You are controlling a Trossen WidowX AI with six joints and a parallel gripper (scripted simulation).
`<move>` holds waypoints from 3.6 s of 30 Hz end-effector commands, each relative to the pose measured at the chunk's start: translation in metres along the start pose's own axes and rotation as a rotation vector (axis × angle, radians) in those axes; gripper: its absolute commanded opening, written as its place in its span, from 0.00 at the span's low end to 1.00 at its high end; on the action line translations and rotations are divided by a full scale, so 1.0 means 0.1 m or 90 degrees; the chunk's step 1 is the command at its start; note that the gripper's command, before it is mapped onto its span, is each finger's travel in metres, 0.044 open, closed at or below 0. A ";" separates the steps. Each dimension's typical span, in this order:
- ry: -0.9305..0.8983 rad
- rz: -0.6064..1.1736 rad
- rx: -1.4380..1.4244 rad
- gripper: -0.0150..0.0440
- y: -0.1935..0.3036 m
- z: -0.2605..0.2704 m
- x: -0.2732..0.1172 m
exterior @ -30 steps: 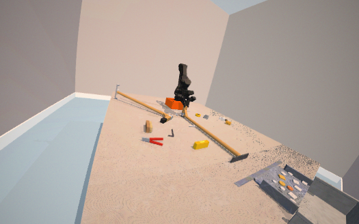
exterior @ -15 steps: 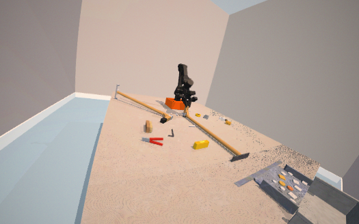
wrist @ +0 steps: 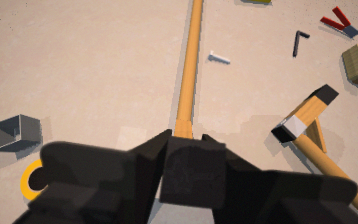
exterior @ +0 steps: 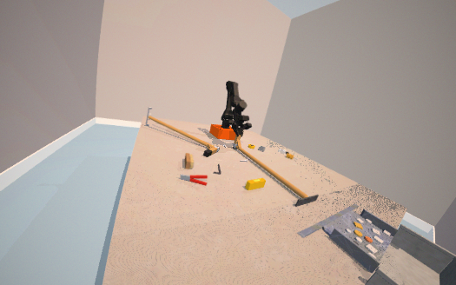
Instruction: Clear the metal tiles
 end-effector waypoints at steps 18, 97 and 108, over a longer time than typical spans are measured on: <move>-0.001 -0.006 0.000 0.25 -0.31 0.09 0.17; -0.004 -0.010 -0.002 0.25 -1.22 0.31 0.91; -0.005 -0.011 -0.002 0.25 -1.36 0.34 1.00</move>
Point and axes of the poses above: the point midway between the two fingers, 35 mm back from their tips, its own x axis out along the fingers, its own z axis across the jaws, y = z × x, the point moved 6 cm from there along -x, back along the fingers, and after that the axes turned 15 degrees about x, right-handed, at the moved point
